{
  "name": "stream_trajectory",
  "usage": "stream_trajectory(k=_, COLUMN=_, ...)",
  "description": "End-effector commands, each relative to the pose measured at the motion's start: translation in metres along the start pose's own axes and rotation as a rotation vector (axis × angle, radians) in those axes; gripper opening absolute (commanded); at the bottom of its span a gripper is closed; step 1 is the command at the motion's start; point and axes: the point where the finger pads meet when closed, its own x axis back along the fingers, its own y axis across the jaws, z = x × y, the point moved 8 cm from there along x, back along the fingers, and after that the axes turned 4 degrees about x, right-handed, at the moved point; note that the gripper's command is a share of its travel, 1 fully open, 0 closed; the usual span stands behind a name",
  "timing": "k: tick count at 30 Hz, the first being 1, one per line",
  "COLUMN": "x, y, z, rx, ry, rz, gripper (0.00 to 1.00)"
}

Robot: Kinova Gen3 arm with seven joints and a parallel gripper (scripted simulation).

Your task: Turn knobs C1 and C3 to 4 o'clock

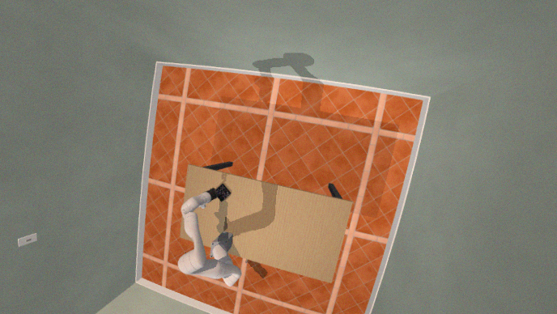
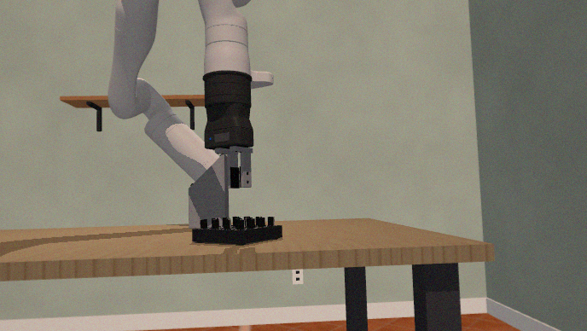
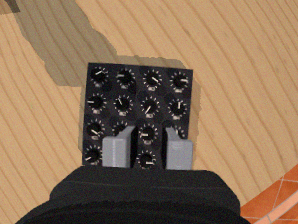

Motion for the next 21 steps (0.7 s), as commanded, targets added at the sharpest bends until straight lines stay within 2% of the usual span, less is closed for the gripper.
stream_trajectory(k=1, x=-0.0004, y=-0.0005, z=-0.0014, rx=0.009, ry=-0.001, rz=0.003, gripper=0.46)
stream_trajectory(k=21, x=-0.0088, y=-0.0012, z=-0.0011, rx=0.009, ry=0.0, rz=0.005, gripper=0.46)
